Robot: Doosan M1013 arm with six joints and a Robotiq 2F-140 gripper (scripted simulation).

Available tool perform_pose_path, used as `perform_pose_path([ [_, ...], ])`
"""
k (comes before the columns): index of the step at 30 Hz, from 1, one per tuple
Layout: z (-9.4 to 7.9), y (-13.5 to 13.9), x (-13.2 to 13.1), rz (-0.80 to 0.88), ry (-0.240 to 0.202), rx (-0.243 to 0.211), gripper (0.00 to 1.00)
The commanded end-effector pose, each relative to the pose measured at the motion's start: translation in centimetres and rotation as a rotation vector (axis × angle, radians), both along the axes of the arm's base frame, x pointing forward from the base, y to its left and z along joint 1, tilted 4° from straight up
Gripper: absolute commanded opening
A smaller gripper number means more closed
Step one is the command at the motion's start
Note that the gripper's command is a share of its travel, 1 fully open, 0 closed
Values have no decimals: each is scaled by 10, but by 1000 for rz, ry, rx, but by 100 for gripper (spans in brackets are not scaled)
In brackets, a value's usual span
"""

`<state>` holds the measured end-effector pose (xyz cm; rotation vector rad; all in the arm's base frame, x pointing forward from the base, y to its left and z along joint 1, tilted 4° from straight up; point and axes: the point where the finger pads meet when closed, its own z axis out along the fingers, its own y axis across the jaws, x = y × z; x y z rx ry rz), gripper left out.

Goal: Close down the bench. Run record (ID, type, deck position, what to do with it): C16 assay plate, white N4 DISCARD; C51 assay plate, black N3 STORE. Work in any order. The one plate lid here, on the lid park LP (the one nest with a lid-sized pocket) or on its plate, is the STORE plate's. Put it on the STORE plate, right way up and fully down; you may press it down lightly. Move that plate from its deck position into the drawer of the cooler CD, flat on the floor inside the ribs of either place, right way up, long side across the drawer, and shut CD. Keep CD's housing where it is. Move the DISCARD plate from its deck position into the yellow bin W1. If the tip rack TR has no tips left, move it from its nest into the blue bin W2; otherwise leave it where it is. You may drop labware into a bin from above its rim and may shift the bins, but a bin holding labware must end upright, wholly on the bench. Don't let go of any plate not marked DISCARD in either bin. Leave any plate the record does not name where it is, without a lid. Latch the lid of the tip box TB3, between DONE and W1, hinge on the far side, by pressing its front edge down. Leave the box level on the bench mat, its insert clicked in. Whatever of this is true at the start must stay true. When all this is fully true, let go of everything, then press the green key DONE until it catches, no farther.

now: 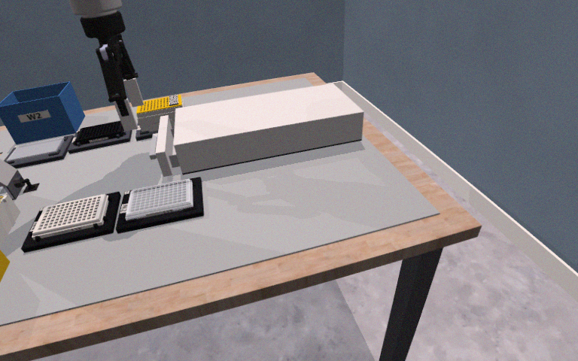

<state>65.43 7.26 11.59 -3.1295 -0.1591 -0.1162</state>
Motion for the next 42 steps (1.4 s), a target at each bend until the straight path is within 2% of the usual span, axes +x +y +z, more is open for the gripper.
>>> perform_pose_path([
  [1, -1, 8, 13, 0, 0, 0, 87],
  [14, -1, 10, 17, 0, 0, 0, 87],
  [42, -35, 11, 20, 0, 0, 0, 87],
])
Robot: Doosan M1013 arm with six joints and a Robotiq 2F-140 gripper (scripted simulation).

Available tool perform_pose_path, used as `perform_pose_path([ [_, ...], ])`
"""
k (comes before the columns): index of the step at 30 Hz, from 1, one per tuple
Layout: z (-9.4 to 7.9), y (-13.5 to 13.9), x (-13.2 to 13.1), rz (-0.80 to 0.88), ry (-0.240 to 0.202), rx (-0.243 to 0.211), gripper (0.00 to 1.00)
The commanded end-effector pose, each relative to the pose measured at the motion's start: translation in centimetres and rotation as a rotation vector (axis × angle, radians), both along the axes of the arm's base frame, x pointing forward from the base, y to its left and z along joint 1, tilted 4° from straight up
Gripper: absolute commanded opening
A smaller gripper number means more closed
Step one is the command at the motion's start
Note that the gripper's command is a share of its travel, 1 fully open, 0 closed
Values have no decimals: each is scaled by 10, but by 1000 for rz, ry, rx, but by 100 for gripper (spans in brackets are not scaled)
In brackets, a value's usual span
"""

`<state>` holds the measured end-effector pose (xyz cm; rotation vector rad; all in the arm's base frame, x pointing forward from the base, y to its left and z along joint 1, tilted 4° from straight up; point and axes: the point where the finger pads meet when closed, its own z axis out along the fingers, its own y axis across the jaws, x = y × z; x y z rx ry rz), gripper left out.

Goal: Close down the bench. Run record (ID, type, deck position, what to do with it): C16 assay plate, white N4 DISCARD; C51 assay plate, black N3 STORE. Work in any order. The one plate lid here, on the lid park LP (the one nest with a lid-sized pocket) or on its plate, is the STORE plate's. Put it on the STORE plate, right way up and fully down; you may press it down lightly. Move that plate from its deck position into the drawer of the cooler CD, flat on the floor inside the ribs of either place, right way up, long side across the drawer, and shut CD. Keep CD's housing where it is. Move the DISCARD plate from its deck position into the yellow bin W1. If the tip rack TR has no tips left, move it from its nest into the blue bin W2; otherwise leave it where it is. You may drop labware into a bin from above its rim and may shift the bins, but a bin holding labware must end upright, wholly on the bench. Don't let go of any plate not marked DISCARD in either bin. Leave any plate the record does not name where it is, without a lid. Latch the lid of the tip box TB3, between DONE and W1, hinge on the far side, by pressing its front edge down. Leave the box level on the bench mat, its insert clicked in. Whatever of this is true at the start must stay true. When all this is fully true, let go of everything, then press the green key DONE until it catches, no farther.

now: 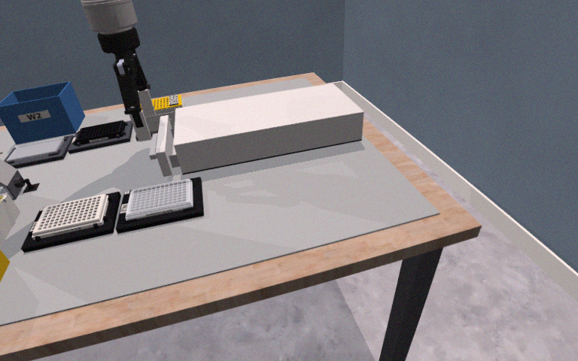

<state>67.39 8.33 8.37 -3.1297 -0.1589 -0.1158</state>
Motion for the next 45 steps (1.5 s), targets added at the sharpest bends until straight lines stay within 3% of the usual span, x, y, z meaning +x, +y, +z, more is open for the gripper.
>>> perform_pose_path([
  [1, -3, 0, 0, 0, 0, 0, 87],
  [45, -55, 1, 4, 0, 0, 0, 87],
])
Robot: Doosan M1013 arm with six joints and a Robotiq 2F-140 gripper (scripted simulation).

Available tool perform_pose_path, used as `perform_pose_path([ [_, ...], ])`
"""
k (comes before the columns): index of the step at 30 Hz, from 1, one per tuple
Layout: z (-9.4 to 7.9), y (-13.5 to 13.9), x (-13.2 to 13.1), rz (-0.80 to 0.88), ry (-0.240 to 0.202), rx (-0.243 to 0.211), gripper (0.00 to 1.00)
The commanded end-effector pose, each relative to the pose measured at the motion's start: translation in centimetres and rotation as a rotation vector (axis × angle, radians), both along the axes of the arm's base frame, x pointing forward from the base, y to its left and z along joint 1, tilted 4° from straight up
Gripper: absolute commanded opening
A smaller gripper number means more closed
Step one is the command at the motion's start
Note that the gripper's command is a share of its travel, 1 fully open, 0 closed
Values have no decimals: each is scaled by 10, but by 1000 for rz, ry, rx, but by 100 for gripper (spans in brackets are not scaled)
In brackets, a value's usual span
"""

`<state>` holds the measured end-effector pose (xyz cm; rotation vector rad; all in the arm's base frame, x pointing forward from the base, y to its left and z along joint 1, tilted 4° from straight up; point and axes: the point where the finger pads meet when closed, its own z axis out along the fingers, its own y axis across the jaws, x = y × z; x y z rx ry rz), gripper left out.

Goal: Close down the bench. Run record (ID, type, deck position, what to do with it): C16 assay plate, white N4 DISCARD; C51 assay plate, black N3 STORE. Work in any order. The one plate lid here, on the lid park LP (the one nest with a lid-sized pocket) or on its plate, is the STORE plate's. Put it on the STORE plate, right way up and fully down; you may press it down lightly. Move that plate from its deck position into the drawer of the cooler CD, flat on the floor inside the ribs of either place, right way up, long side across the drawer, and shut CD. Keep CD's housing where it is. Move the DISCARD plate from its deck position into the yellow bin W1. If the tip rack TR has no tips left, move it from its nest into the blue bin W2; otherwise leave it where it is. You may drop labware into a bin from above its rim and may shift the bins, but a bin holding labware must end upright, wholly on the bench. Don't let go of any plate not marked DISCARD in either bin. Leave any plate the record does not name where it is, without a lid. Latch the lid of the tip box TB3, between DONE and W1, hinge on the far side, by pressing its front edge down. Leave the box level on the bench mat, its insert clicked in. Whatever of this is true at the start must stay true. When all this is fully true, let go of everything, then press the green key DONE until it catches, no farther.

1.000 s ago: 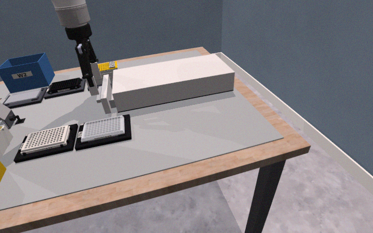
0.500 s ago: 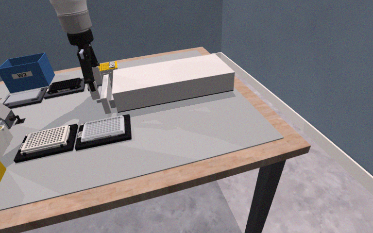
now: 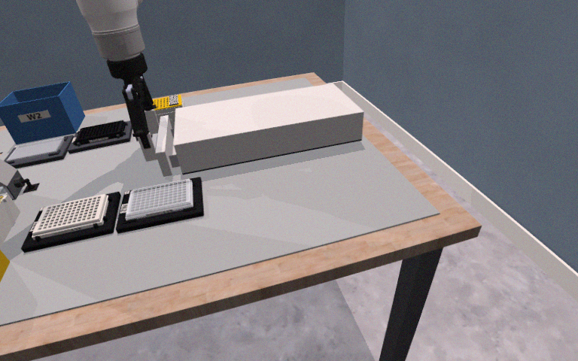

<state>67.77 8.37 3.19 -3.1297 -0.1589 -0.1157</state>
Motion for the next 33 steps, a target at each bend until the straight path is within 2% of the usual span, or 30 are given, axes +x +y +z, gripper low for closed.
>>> perform_pose_path([
  [1, -4, 0, 0, 0, 0, 0, 87],
  [12, -6, 0, 1, 0, 0, 0, 87],
  [13, -6, 0, 1, 0, 0, 0, 66],
  [33, -6, 0, 1, 0, 0, 0, 57],
])
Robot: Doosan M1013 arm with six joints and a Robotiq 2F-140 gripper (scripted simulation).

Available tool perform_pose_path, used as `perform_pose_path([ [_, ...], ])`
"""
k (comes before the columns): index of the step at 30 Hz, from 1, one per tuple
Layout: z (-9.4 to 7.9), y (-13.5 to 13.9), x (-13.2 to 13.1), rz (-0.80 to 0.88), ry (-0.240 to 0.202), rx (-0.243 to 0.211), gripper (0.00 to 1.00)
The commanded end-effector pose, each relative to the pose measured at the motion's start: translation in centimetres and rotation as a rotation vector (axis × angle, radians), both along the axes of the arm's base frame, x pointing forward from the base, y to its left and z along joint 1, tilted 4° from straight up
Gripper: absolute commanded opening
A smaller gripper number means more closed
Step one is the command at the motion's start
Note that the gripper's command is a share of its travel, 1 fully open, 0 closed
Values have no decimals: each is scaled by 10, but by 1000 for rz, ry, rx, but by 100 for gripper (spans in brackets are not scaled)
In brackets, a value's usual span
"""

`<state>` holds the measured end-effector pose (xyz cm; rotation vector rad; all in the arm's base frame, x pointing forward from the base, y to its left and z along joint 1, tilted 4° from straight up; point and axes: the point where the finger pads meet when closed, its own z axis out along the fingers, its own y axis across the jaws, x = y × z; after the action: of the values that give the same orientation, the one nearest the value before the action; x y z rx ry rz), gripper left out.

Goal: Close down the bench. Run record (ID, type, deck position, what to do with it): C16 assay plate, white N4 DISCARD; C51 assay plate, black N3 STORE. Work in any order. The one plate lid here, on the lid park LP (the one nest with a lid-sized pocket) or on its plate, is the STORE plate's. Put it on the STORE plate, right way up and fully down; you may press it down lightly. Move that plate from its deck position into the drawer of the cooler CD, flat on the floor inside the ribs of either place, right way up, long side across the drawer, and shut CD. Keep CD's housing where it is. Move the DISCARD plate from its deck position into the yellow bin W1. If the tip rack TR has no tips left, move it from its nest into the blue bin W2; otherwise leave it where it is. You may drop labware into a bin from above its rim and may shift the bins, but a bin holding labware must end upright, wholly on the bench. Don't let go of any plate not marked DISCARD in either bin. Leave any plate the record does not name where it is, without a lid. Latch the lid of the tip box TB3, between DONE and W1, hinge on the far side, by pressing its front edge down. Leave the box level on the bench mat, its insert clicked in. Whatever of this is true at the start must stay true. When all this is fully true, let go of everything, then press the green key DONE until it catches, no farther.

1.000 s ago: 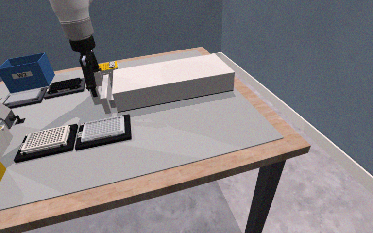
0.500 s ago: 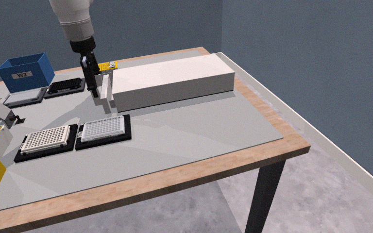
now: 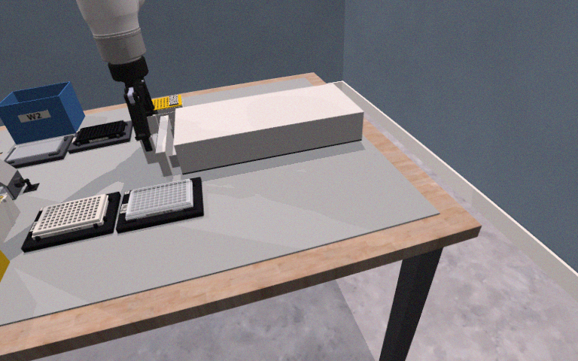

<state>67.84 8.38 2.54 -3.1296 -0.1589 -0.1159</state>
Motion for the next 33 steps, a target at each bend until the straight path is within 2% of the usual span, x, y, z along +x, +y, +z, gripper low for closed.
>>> perform_pose_path([
  [1, 0, 0, 0, 0, 0, 0, 57],
  [5, 0, 0, 0, 0, 0, 0, 55],
  [6, 0, 0, 0, 0, 0, 0, 0],
  [33, 0, 0, 0, 0, 0, 0, 0],
])
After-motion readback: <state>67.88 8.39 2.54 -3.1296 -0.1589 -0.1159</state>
